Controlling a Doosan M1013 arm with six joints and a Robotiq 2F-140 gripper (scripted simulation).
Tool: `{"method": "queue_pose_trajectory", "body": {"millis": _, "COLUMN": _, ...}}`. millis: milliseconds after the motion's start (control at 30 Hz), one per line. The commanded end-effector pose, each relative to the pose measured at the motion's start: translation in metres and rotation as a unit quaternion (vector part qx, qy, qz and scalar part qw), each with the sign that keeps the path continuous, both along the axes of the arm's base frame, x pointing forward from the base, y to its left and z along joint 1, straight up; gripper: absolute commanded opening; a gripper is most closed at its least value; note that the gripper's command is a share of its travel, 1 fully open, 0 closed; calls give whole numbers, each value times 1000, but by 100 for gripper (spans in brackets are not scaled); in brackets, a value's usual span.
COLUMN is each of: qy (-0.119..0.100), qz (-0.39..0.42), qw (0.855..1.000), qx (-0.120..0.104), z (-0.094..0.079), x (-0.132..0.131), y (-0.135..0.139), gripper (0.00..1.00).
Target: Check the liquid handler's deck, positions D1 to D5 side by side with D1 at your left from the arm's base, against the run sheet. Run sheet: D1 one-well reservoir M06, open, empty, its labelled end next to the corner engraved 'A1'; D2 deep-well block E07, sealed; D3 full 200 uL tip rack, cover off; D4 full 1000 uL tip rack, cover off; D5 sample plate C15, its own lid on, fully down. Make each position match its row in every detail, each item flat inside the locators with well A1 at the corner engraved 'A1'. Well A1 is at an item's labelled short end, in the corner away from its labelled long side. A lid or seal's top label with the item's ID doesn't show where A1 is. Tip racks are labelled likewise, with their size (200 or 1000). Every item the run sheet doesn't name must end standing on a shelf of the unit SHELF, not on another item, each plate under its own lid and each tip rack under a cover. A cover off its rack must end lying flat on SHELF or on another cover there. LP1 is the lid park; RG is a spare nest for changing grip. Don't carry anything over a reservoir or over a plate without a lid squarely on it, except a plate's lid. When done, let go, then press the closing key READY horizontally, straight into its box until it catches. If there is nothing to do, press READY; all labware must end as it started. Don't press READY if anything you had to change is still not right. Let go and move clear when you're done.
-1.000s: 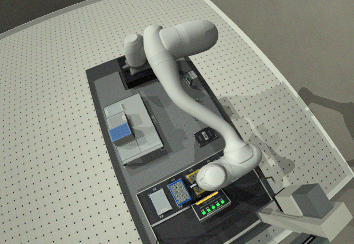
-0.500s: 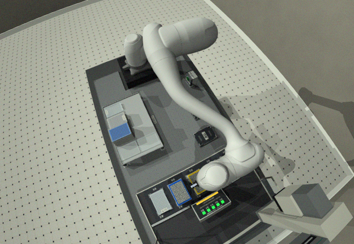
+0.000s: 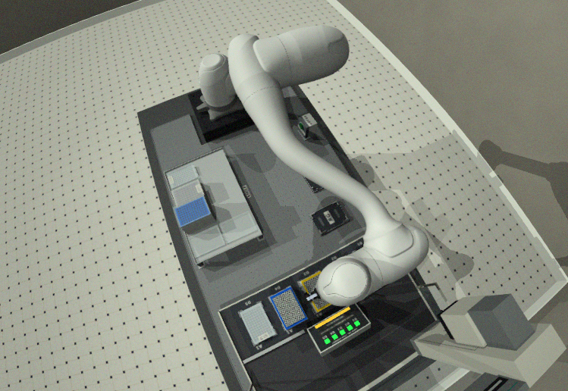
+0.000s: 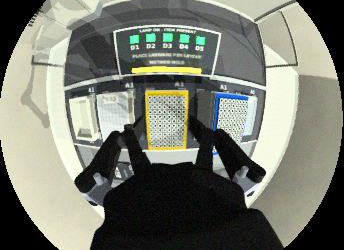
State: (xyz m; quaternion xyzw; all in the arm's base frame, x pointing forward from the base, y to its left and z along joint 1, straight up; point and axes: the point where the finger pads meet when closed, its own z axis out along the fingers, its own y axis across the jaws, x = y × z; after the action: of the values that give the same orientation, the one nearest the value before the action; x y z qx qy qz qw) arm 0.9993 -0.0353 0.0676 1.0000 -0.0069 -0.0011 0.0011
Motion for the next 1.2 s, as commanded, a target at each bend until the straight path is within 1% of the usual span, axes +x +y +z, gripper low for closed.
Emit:
{"method": "queue_pose_trajectory", "body": {"millis": 0, "qy": -1, "qz": 0, "qw": 1000, "qx": 0, "z": 5, "x": 0, "y": 0, "gripper": 66}}
{"method": "queue_pose_trajectory", "body": {"millis": 433, "qy": -1, "qz": 0, "qw": 1000, "qx": 0, "z": 27, "x": 0, "y": 0, "gripper": 66}}
{"method": "queue_pose_trajectory", "body": {"millis": 500, "qy": -1, "qz": 0, "qw": 1000, "qx": 0, "z": 27, "x": 0, "y": 0, "gripper": 66}}
{"method": "queue_pose_trajectory", "body": {"millis": 1000, "qy": -1, "qz": 0, "qw": 1000, "qx": 0, "z": 52, "x": 0, "y": 0, "gripper": 66}}
{"method": "queue_pose_trajectory", "body": {"millis": 1067, "qy": -1, "qz": 0, "qw": 1000, "qx": 0, "z": 52, "x": 0, "y": 0, "gripper": 66}}
{"method": "queue_pose_trajectory", "body": {"millis": 1167, "qy": -1, "qz": 0, "qw": 1000, "qx": 0, "z": 57, "x": 0, "y": 0, "gripper": 66}}
